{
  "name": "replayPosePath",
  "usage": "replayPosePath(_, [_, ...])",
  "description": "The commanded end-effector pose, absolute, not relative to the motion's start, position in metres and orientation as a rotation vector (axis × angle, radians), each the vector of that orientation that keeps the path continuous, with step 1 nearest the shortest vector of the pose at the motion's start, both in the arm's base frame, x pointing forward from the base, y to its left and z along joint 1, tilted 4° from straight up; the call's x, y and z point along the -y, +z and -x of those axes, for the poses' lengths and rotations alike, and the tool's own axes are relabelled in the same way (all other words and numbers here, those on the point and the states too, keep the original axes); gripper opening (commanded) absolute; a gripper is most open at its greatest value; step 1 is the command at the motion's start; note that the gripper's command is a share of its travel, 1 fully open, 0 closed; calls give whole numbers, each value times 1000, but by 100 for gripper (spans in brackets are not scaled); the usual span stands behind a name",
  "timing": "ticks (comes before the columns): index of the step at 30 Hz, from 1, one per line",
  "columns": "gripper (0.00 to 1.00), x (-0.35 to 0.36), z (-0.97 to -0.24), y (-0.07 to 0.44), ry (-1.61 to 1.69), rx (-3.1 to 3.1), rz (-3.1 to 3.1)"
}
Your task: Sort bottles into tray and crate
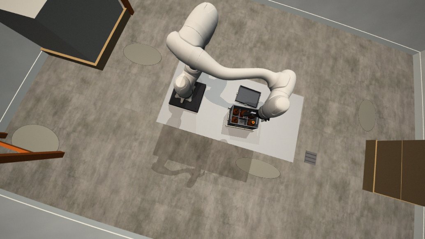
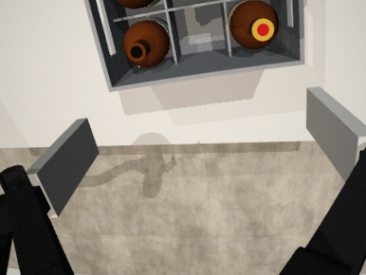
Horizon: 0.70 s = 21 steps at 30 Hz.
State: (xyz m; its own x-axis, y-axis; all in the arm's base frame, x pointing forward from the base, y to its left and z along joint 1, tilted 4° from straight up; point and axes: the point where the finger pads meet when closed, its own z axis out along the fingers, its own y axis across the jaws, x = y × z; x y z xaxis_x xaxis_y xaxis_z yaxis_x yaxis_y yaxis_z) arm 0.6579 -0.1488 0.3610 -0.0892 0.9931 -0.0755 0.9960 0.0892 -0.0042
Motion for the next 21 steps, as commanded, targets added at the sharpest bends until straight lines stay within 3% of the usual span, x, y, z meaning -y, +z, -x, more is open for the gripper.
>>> replayPosePath(1, [100,149,-658,354,-83,-2279,-2083])
replayPosePath(21, [100,154,-658,294,-83,-2279,-2083])
